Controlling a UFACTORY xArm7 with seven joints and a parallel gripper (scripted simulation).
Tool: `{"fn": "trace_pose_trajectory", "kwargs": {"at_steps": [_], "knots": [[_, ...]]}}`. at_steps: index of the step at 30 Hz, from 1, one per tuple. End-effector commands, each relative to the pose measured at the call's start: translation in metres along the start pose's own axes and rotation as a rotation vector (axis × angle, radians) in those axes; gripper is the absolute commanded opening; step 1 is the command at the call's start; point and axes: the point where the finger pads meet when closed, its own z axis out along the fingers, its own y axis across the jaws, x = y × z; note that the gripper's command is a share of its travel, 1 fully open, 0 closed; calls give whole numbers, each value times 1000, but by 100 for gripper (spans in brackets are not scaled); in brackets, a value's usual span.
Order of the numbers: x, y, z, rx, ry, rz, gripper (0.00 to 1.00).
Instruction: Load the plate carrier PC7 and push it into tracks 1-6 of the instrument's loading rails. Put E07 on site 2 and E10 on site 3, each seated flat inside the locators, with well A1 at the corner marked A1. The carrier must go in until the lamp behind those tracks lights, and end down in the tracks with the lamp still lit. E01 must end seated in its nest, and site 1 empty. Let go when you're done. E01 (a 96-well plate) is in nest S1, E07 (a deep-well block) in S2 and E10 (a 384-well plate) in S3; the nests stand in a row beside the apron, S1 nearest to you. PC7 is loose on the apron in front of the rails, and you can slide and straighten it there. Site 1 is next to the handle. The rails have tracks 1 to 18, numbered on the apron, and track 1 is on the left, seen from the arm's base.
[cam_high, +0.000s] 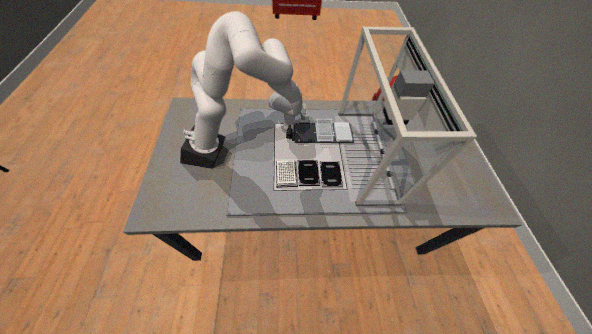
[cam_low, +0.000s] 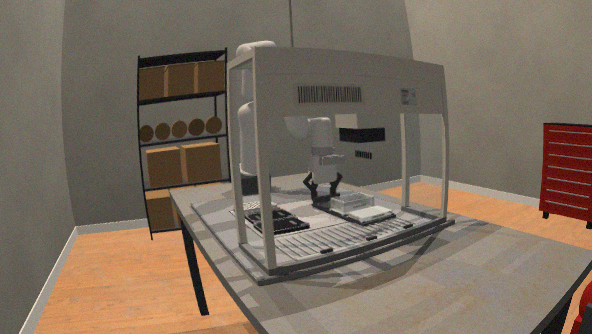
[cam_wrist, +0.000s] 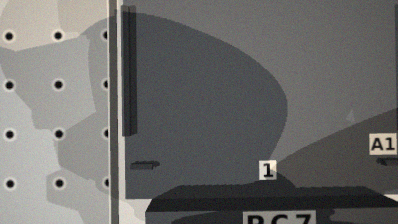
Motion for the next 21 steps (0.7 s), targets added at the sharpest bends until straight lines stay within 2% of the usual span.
{"fn": "trace_pose_trajectory", "kwargs": {"at_steps": [1,21], "knots": [[4,-1,-1,2,2,0,82],[22,-1,-1,2,3,0,82]]}}
